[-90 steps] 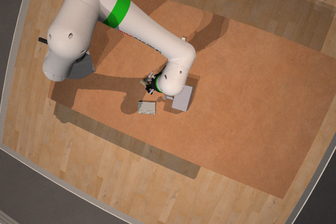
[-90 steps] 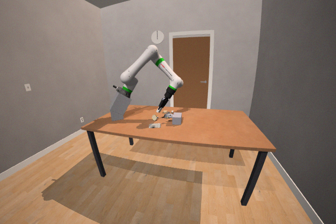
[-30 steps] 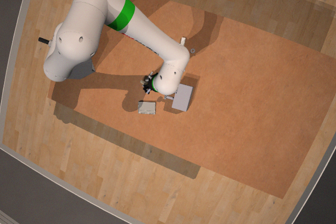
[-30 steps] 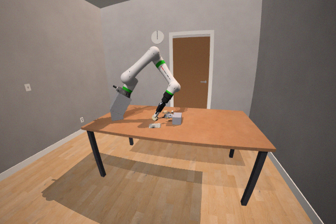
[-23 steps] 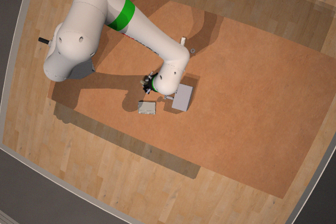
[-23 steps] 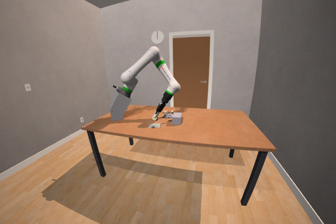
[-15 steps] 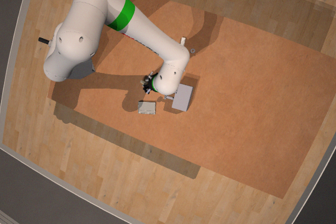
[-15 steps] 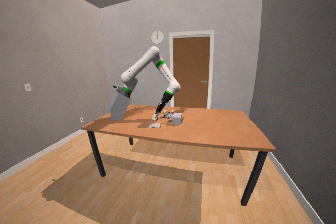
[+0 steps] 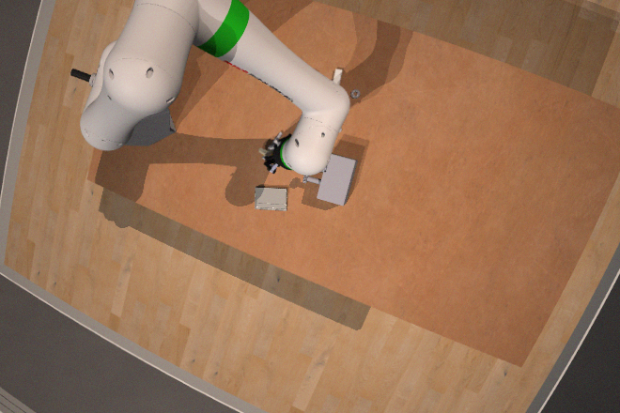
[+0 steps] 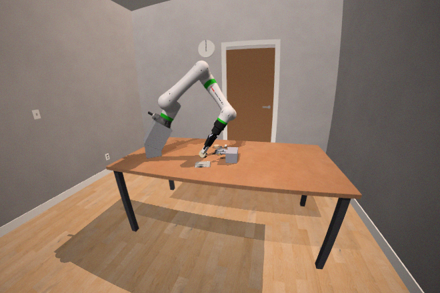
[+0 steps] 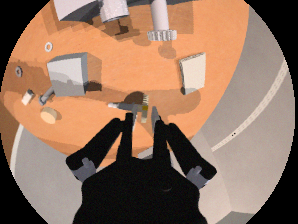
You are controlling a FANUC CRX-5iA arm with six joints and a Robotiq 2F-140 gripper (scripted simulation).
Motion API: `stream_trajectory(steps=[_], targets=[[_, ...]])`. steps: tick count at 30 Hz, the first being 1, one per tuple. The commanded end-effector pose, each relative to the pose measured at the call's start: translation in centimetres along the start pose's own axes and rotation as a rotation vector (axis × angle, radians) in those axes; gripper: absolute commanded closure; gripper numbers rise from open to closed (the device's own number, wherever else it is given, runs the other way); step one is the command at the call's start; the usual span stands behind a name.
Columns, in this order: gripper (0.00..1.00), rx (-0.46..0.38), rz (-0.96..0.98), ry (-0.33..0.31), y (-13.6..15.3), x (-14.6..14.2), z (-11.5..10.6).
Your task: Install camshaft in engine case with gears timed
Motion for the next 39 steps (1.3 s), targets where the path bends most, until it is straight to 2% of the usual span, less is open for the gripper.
stream_trajectory(steps=[1,6,7,39], targets=[[0.71,0.001,0.000,0.000,-0.03,0.02,-0.08],[0.71,0.001,0.000,0.000,-0.03,0.02,-0.08],[0.86,0.001,0.000,0.000,-0.03,0.02,-0.08],[0.86,0.001,0.000,0.000,-0.03,0.02,-0.08]])
Point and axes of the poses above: the point where the finger pads meet when closed, its own z axis out along the fingers, its own x axis across the jaws, y = z × x, the point moved 3 cm from there along -z, back along the fingers, and after that the axes turned 4 degrees about z, right-handed, at the moved point
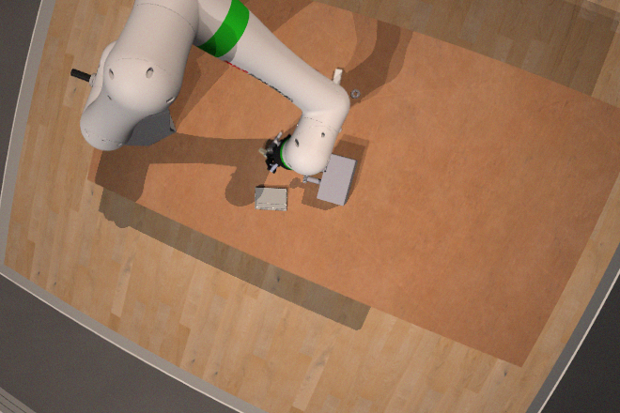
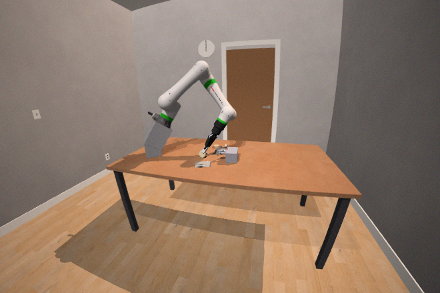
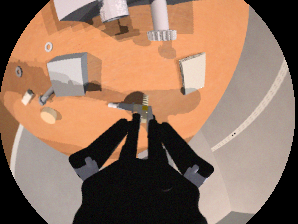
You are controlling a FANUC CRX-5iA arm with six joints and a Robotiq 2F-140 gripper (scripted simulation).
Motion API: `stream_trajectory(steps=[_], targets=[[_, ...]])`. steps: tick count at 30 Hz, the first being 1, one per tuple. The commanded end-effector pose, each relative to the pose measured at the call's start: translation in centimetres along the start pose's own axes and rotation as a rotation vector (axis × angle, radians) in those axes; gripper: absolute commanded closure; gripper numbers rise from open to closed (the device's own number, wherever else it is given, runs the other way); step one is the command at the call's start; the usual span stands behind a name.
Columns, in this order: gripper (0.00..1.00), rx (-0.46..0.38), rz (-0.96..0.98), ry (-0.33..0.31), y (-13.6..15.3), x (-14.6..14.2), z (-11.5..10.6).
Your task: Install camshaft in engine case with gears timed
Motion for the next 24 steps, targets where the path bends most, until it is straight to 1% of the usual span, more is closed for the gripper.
stream_trajectory(steps=[1,13,24], targets=[[0.86,0.001,0.000,0.000,0.0,0.0,-0.1],[0.86,0.001,0.000,0.000,0.2,0.2,-0.5],[0.86,0.001,0.000,0.000,1.3,1.0,-2.6]])
Point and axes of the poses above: the point where the finger pads meet when closed, its own z axis out along the fingers, its own x axis across the jaws, y = z × x, the point moved 3 cm from there along -z, back along the fingers, and after that the axes turned 4 degrees about z, right-handed, at the moved point
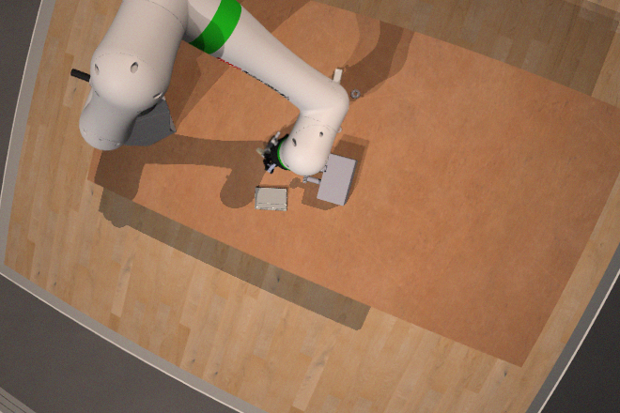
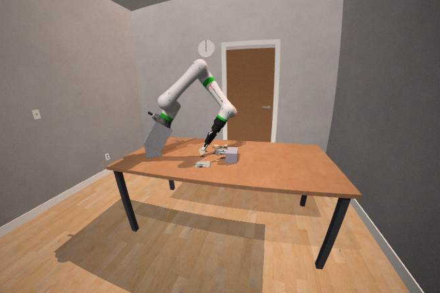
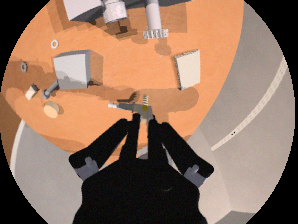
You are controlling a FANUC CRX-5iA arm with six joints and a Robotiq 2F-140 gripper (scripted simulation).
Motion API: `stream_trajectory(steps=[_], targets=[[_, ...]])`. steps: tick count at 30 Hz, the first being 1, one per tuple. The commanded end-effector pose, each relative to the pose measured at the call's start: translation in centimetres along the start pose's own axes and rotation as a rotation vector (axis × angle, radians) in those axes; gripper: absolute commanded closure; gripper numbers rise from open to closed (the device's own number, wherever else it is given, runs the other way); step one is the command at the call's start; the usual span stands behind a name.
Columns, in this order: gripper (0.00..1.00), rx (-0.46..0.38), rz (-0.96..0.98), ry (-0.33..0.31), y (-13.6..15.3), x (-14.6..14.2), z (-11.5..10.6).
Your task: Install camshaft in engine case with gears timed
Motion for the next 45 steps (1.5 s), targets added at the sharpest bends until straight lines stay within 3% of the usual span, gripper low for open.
stream_trajectory(steps=[1,19,45], targets=[[0.86,0.001,0.000,0.000,0.4,0.3,-0.9],[0.86,0.001,0.000,0.000,1.9,1.5,-3.8],[0.86,0.001,0.000,0.000,2.0,1.6,-4.0]])
Point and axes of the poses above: the point where the finger pads meet when closed, its own z axis out along the fingers, its own x axis across the jaws, y = z × x, the point moved 3 cm from there along -z, back along the fingers, and after that the axes turned 4 degrees about z, right-handed, at the moved point
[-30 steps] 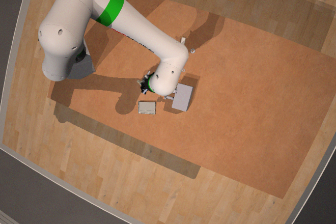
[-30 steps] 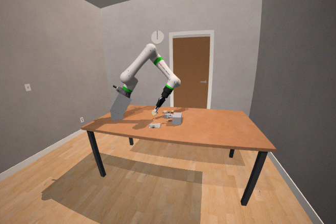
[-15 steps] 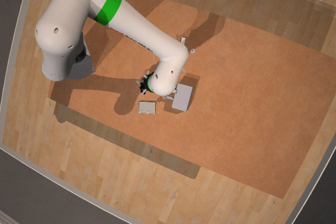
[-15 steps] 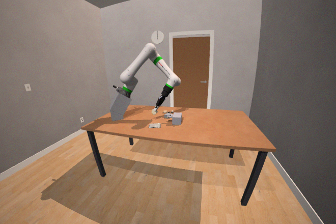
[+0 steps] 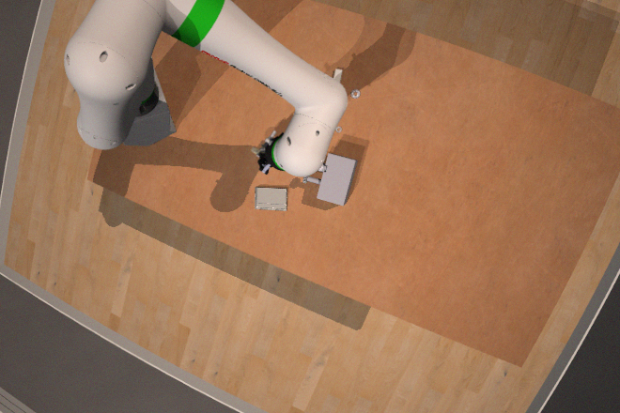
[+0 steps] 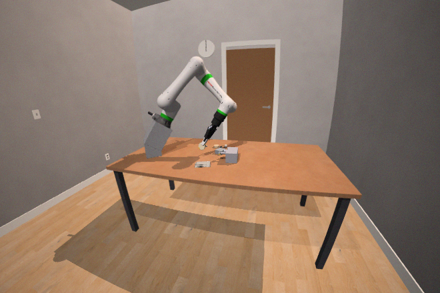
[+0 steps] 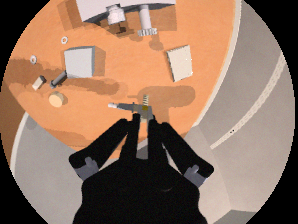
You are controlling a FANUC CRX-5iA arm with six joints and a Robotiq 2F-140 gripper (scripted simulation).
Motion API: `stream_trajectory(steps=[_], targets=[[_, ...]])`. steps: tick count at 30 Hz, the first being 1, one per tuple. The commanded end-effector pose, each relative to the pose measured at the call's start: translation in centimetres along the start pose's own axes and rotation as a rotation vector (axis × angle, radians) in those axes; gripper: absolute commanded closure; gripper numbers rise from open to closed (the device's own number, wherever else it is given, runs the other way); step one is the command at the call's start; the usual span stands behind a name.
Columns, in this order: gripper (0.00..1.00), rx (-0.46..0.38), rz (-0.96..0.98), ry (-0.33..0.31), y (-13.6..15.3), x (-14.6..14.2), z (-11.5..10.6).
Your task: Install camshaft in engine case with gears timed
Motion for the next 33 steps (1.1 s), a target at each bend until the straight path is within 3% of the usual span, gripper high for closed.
stream_trajectory(steps=[1,21,27,29,33], targets=[[0.86,0.001,0.000,0.000,0.0,0.0,-0.1],[0.86,0.011,0.022,-0.005,0.0,0.0,-0.2],[0.86,0.114,0.245,-0.060,-0.2,-0.4,-1.1],[0.86,0.114,0.245,-0.060,-0.2,-0.4,-1.1],[0.86,0.231,0.497,-0.119,-0.3,-0.9,-2.1]])
Point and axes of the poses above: the point where the finger pads meet when closed, its own z axis out along the fingers, its own x axis across the jaws, y = z × x, the point moved 3 cm from there along -z, back along the fingers, and after that the axes turned 4 degrees about z, right-handed, at the moved point
